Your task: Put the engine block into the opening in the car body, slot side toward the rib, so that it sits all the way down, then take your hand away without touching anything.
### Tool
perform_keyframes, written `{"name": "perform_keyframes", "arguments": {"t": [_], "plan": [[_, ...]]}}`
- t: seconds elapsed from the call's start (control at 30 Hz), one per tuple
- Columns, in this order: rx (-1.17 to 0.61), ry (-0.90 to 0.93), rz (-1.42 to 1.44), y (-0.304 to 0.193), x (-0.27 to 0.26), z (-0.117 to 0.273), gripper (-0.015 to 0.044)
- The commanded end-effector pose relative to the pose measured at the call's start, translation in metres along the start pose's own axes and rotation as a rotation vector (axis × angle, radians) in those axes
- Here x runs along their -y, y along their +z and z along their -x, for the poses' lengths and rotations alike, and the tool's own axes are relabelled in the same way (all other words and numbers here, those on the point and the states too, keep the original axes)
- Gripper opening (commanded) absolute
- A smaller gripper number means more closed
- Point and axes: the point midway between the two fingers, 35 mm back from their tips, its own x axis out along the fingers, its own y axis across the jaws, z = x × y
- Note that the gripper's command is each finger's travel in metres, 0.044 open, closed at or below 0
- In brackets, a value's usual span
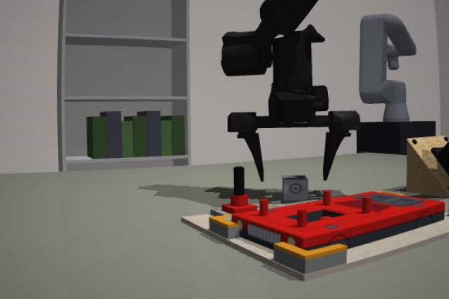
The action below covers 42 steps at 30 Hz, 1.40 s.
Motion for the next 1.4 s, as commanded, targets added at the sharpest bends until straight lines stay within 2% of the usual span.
{"name": "perform_keyframes", "arguments": {"t": [0.0,0.4,0.6,0.7,1.37], "plan": [[0.006,0.002,-0.007,0.001,-0.001,-0.006,0.0440],[0.006,0.002,-0.007,0.001,-0.001,-0.006,0.0125],[0.006,0.002,-0.007,0.001,-0.001,-0.006,0.0085],[0.005,0.002,-0.007,0.001,-0.001,-0.004,0.0006],[0.001,0.000,-0.008,-0.001,0.007,0.057,0.0000]]}}
